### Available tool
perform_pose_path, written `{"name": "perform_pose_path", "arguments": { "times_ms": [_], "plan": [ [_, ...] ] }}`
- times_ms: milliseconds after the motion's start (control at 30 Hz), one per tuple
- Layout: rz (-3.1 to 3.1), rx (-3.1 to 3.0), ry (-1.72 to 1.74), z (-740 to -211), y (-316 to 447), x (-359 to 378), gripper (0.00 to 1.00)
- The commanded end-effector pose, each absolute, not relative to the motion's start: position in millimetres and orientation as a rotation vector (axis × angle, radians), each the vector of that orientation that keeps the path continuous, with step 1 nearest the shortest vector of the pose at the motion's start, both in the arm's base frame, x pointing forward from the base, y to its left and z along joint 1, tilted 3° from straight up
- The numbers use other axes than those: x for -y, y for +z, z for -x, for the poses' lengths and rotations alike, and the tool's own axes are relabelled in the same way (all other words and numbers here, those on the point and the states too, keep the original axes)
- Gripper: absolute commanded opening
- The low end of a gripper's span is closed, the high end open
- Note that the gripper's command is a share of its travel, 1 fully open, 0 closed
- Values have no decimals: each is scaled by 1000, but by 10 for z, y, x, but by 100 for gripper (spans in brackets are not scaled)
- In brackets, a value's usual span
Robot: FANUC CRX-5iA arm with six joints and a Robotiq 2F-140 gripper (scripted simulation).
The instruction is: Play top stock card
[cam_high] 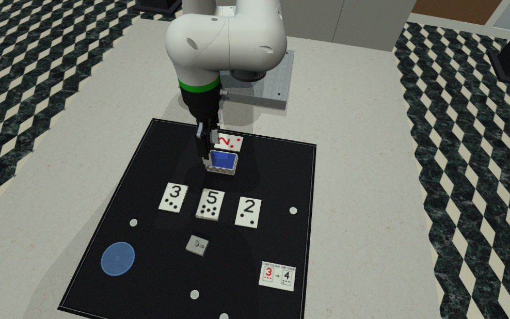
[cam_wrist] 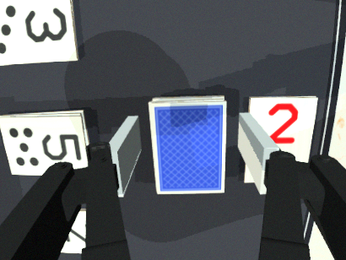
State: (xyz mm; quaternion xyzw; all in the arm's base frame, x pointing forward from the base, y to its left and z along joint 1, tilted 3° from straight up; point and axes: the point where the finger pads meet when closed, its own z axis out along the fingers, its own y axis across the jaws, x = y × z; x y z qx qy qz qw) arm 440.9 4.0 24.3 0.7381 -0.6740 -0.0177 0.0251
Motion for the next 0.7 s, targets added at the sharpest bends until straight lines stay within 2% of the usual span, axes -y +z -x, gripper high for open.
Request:
{"name": "perform_pose_path", "arguments": {
  "times_ms": [0,667],
  "plan": [
    [-2282,2085,-54,-4405,179,-40,50],
    [-2282,2085,-54,-4395,68,-40,50]
  ]
}}
